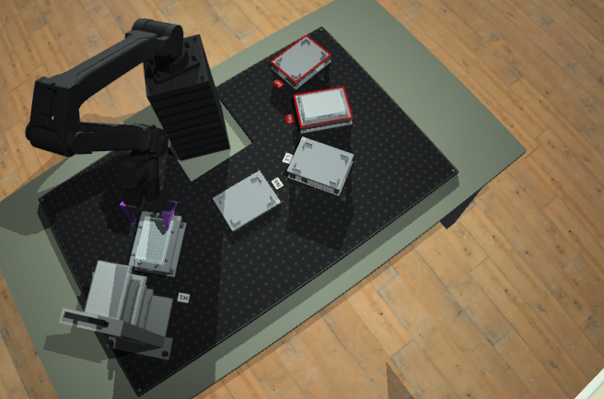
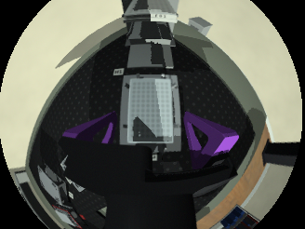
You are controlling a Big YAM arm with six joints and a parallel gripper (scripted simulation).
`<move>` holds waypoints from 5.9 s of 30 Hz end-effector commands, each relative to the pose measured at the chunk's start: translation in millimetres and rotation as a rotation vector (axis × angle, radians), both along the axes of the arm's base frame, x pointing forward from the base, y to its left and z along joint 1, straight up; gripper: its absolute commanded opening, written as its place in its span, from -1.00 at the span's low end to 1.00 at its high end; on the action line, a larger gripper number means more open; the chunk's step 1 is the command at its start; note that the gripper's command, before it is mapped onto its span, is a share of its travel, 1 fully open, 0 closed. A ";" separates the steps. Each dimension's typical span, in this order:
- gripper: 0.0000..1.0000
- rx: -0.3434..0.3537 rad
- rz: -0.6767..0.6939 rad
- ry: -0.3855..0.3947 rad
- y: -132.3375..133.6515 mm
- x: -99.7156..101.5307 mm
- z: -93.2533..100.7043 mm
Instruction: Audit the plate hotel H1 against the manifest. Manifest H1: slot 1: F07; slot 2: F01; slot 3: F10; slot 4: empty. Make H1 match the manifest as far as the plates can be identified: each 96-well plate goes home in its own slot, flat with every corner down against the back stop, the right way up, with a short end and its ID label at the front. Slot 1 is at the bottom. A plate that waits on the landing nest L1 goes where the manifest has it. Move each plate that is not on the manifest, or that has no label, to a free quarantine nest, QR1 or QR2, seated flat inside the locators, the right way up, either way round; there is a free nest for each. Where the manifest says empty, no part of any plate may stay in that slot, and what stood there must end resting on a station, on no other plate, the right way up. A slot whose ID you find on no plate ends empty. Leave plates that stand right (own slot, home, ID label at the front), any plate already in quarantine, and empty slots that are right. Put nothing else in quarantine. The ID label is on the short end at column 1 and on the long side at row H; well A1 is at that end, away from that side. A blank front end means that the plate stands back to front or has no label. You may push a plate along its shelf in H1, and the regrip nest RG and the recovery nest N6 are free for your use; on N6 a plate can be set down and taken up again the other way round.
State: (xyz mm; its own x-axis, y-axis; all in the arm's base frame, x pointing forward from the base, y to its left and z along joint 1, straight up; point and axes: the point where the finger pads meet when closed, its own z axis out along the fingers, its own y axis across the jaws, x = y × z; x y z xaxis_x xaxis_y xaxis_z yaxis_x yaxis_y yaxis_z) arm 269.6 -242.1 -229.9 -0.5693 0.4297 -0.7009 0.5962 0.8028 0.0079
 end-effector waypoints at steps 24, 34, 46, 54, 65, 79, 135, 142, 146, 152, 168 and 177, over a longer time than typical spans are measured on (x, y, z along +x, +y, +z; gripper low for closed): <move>1.00 -0.009 0.004 0.001 16.5 -25.3 -14.7; 1.00 -0.025 0.008 -0.014 14.0 -22.2 -19.0; 1.00 -0.024 0.005 -0.012 13.9 -23.5 -35.1; 1.00 -0.024 0.005 -0.012 14.4 -24.0 -41.0; 1.00 -0.021 0.006 -0.009 17.0 -26.1 -51.6; 1.00 -0.008 0.005 -0.005 19.9 -25.7 -49.9; 0.72 -0.002 0.004 0.009 20.7 -30.8 -23.7; 0.72 -0.002 0.004 0.008 20.7 -30.9 -16.5; 0.72 -0.002 0.004 0.008 20.7 -31.0 -12.2; 0.72 -0.002 0.004 0.008 20.8 -31.0 -8.1; 0.72 -0.003 0.004 0.007 20.9 -31.2 6.9; 0.72 -0.003 0.004 0.007 20.9 -31.2 14.7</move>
